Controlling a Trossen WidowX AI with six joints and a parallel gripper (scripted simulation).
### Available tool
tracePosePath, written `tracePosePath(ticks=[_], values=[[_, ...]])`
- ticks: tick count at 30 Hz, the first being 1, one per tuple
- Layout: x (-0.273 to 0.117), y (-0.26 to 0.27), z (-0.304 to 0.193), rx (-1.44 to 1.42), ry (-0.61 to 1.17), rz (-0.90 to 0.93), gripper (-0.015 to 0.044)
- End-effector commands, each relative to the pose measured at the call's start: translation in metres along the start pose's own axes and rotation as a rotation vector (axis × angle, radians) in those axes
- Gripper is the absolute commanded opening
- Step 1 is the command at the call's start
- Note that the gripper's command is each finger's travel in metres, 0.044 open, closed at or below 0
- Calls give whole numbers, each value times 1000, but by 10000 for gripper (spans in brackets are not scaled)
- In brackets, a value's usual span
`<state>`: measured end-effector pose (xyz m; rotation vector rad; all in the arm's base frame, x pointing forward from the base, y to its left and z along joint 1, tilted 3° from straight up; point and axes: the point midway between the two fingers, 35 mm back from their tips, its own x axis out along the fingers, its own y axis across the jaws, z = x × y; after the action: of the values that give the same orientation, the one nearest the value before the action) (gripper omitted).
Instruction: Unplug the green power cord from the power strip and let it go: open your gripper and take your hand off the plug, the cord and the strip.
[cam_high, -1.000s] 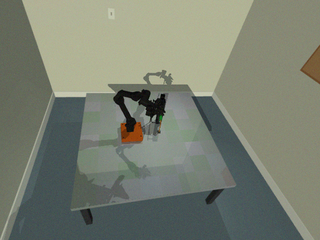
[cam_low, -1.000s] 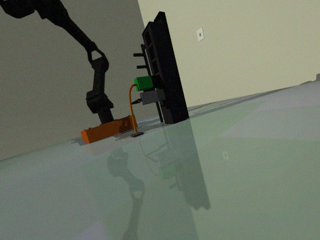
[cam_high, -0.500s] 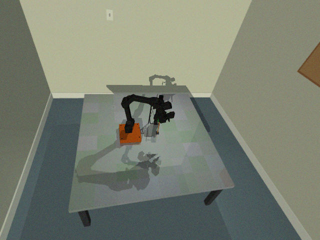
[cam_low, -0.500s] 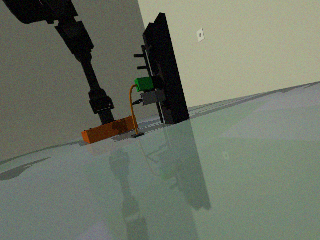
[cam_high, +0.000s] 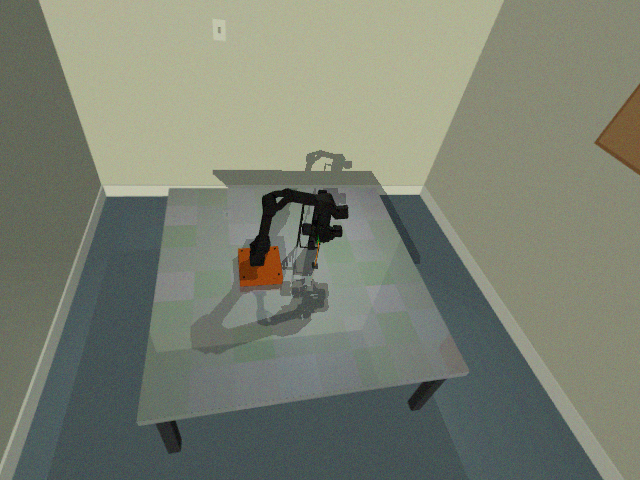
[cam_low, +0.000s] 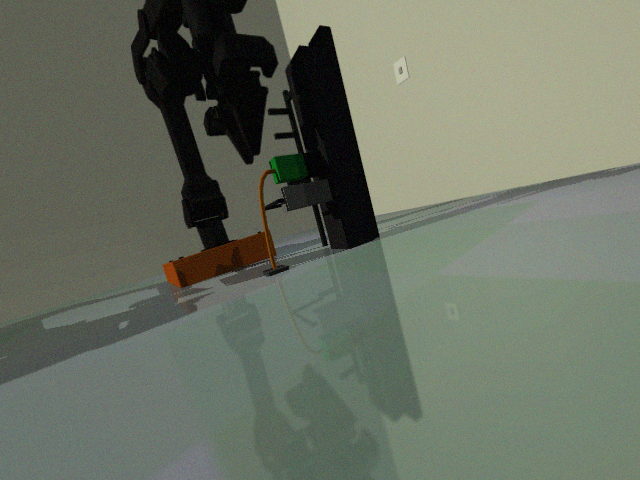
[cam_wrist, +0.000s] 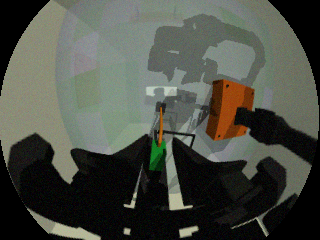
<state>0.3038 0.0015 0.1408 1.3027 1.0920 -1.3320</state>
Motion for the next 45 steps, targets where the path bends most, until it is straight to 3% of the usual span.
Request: tracePosePath(ticks=[1, 27, 45], values=[[2, 0, -1, -3, -12, -17, 160], [3, -2, -40, -3, -8, -17, 160], [15, -2, -41, -3, -8, -17, 160]])
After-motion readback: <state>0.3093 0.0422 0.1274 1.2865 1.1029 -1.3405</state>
